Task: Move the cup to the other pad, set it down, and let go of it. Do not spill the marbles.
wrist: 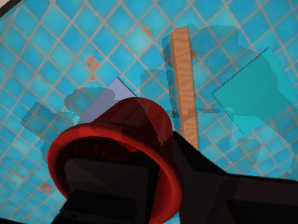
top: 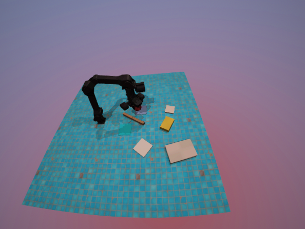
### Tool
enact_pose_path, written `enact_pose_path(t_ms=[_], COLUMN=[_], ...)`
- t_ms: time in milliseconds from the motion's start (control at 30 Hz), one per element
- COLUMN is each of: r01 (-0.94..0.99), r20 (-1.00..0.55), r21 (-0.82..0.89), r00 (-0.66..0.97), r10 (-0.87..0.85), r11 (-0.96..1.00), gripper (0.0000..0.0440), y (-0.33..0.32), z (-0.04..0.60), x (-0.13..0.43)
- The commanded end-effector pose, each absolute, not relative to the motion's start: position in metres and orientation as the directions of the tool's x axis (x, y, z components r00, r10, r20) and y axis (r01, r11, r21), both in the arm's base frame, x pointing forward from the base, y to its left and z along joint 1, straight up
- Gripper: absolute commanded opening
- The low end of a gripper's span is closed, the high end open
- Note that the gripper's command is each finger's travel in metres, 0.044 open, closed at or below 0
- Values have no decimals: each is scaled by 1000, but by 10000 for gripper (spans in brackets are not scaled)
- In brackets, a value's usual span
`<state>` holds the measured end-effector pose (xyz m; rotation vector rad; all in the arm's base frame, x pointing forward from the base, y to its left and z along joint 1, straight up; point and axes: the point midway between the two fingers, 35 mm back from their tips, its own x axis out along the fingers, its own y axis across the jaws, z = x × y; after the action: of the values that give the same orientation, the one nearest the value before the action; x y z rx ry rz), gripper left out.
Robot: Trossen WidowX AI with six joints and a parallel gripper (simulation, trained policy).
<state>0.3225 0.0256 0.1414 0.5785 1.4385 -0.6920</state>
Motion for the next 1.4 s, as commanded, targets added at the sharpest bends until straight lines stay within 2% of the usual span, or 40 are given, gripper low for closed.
enact_pose_path(t_ms=[0, 1367], r01=[754, 898], r20=[-997, -986], r21=[-34, 52], r00=[20, 116], r10=[-75, -121], r11=[656, 437], gripper=[0, 0], y=[17, -84], z=[147, 146], x=[322, 287])
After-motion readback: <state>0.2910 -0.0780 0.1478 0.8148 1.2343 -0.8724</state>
